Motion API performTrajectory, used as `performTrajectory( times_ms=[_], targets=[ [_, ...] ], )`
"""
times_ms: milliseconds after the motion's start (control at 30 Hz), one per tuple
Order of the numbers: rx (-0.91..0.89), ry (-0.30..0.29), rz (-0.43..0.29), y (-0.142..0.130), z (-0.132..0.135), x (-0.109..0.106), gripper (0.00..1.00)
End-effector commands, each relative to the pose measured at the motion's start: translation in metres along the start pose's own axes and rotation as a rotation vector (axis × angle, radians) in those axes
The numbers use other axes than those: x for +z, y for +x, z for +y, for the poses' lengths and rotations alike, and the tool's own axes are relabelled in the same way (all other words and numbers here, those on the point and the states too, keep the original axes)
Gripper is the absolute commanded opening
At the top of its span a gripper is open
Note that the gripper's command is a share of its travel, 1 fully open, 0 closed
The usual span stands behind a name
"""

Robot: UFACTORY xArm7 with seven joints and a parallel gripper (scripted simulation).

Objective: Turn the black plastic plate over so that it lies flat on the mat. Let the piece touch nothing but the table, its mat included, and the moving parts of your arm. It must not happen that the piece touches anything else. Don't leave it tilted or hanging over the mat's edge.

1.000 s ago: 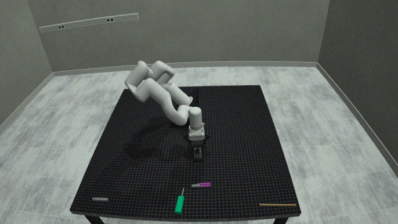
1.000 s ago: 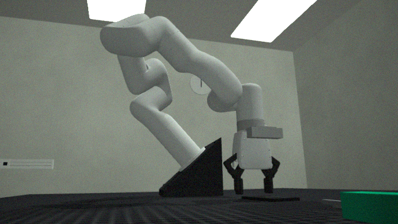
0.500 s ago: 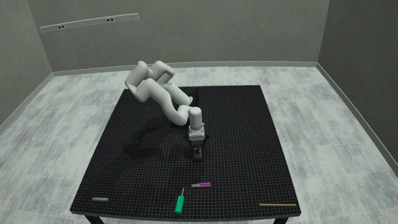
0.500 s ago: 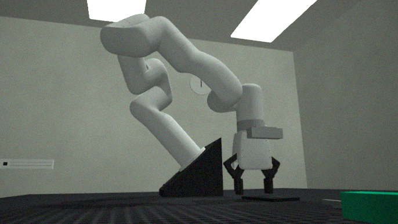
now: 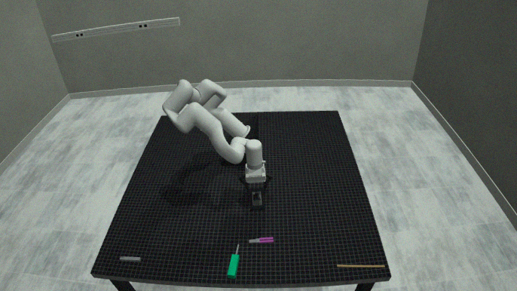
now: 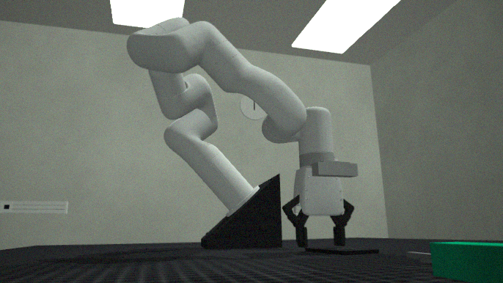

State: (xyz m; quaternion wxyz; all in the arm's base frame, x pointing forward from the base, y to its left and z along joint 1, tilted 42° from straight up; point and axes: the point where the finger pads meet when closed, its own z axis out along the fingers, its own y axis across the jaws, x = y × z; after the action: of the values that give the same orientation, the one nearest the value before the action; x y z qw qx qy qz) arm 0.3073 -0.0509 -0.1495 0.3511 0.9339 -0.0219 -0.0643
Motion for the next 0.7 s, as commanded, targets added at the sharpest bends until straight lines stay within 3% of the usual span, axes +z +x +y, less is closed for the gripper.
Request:
performTrajectory(
  times_ms=[0,667],
  targets=[
    [0.000,0.002,0.003,0.0011,-0.0011,-0.0006,0.95],
    [0.000,0.002,0.003,0.0011,-0.0011,0.0024,0.95]
  ],
)
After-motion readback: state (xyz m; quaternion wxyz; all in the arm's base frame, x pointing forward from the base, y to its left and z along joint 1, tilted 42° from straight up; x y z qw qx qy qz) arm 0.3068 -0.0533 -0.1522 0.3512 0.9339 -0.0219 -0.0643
